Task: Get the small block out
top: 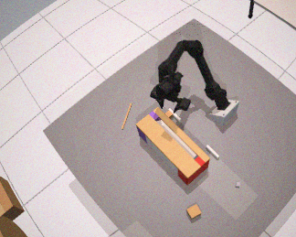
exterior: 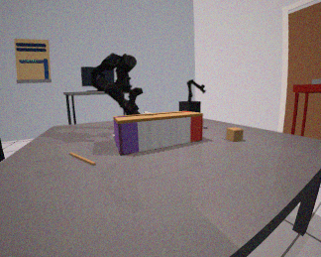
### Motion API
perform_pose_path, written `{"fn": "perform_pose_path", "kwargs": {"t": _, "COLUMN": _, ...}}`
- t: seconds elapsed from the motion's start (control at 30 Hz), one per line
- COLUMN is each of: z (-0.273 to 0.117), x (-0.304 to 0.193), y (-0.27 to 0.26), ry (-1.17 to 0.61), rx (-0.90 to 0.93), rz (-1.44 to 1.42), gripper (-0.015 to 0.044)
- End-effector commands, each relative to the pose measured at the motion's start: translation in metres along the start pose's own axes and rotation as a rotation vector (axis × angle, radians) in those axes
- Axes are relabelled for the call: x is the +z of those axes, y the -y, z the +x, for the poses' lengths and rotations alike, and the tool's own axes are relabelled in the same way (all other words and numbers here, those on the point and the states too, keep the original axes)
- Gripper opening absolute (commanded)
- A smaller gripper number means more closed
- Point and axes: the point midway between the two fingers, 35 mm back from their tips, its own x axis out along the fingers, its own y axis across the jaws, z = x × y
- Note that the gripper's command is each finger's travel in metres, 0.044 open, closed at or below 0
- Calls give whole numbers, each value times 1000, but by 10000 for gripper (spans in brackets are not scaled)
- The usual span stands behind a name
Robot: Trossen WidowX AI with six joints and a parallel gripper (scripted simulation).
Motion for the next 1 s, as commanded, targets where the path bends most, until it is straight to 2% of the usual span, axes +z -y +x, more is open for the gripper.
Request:
{"fn": "perform_pose_path", "kwargs": {"t": 0.0, "z": -6, "x": 28, "y": -21, "ry": -71, "rx": 43, "rz": 316, "gripper": 285}}
{"fn": "perform_pose_path", "kwargs": {"t": 0.07, "z": -8, "x": 39, "y": -28, "ry": -98, "rx": 57, "rz": 433, "gripper": 285}}
{"fn": "perform_pose_path", "kwargs": {"t": 0.3, "z": -7, "x": 41, "y": -28, "ry": -101, "rx": 58, "rz": 448, "gripper": 285}}
{"fn": "perform_pose_path", "kwargs": {"t": 0.6, "z": 77, "x": 70, "y": -16, "ry": -104, "rx": 62, "rz": 450, "gripper": 285}}
{"fn": "perform_pose_path", "kwargs": {"t": 0.97, "z": 89, "x": 72, "y": -15, "ry": -103, "rx": 61, "rz": 450, "gripper": 285}}
